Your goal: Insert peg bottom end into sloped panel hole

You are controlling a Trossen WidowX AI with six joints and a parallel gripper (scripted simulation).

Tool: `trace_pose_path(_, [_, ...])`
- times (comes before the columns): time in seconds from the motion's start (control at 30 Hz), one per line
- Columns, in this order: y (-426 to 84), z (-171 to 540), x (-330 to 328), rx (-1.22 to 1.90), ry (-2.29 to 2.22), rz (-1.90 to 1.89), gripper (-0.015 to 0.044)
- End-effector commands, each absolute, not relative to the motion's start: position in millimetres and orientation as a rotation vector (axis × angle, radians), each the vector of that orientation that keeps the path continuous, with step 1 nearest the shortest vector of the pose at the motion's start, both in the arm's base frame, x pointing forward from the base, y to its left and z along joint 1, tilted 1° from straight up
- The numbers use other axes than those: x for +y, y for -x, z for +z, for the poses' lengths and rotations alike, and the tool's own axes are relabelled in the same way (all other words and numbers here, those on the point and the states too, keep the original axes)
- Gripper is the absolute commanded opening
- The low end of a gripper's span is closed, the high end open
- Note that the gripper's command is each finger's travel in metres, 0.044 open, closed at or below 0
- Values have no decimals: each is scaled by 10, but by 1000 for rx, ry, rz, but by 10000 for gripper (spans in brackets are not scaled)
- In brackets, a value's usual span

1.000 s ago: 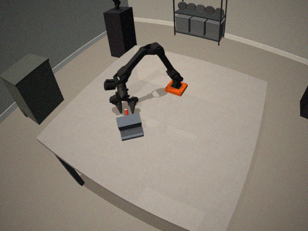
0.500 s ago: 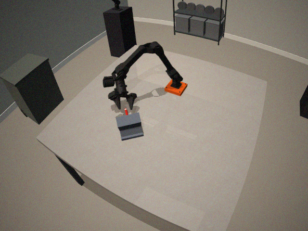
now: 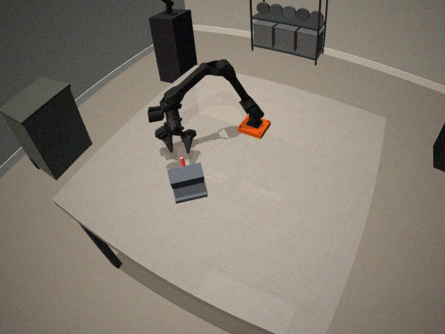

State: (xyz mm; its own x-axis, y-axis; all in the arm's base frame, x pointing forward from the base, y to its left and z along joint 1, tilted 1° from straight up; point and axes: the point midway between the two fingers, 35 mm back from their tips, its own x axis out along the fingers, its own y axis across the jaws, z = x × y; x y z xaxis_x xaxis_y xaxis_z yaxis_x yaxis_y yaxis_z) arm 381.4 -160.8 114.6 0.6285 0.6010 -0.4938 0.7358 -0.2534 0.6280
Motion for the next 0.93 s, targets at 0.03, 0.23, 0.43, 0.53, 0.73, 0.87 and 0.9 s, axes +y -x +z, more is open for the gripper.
trace_pose_path(0.03, [-3769,1192,-1665,1050,-1956,-185,440])
trace_pose_path(0.23, [-3704,1233,-1726,1050,-1957,-185,440])
trace_pose_path(0.43, [-3636,1273,-1786,1049,-1959,-183,440])
trace_pose_path(0.53, [-3599,1292,-1815,1048,-1960,-182,440])
trace_pose_path(0.73, [-3555,1320,-1854,1048,-1960,-182,440])
trace_pose_path(0.87, [-3515,1347,-1889,1048,-1961,-182,440])
trace_pose_path(0.9, [-3507,1352,-1895,1048,-1961,-182,440])
